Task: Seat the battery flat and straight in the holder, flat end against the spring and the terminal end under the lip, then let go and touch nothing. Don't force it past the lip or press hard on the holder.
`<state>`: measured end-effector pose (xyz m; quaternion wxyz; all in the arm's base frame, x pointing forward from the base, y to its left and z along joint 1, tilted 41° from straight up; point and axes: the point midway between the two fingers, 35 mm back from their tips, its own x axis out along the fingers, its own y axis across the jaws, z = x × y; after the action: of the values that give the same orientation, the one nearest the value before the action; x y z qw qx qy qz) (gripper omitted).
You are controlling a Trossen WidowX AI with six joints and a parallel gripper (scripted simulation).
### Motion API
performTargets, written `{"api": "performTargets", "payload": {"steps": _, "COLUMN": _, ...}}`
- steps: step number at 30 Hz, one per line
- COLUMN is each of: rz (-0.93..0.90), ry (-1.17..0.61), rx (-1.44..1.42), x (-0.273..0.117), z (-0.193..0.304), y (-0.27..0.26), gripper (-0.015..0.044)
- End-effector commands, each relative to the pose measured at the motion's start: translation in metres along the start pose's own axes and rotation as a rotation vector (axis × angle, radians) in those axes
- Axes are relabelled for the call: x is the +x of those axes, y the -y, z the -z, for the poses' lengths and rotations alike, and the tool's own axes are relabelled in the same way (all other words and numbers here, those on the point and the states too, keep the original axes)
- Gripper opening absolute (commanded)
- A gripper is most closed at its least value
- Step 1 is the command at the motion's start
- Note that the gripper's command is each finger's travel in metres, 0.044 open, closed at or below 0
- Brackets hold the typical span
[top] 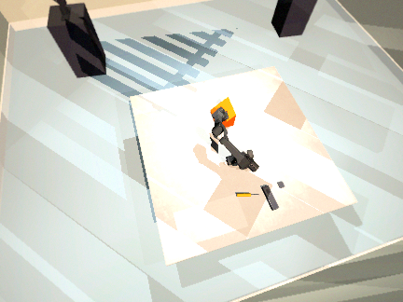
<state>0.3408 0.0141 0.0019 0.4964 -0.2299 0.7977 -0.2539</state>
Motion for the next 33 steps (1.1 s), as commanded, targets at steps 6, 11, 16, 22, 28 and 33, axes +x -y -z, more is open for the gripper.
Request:
{"api": "performTargets", "payload": {"steps": 6, "rz": -0.001, "ry": 0.021, "rx": -0.005, "x": -0.0007, "z": -0.0054, "y": -0.0008, "gripper": 0.0072}}
{"api": "performTargets", "payload": {"steps": 11, "rz": -0.004, "ry": 0.042, "rx": -0.007, "x": 0.0002, "z": -0.0057, "y": -0.0013, "gripper": 0.0072}}
{"api": "performTargets", "payload": {"steps": 16, "rz": -0.007, "ry": 0.064, "rx": -0.009, "x": 0.0011, "z": -0.006, "y": -0.0017, "gripper": 0.0072}}
{"api": "performTargets", "payload": {"steps": 22, "rz": -0.009, "ry": 0.09, "rx": -0.011, "x": 0.0022, "z": -0.0063, "y": -0.0021, "gripper": 0.0072}}
{"api": "performTargets", "payload": {"steps": 28, "rz": -0.012, "ry": 0.116, "rx": -0.013, "x": 0.0033, "z": -0.0065, "y": -0.0024, "gripper": 0.0072}}
{"api": "performTargets", "payload": {"steps": 33, "rz": -0.014, "ry": 0.137, "rx": -0.015, "x": 0.0042, "z": -0.0065, "y": -0.0026, "gripper": 0.0072}}
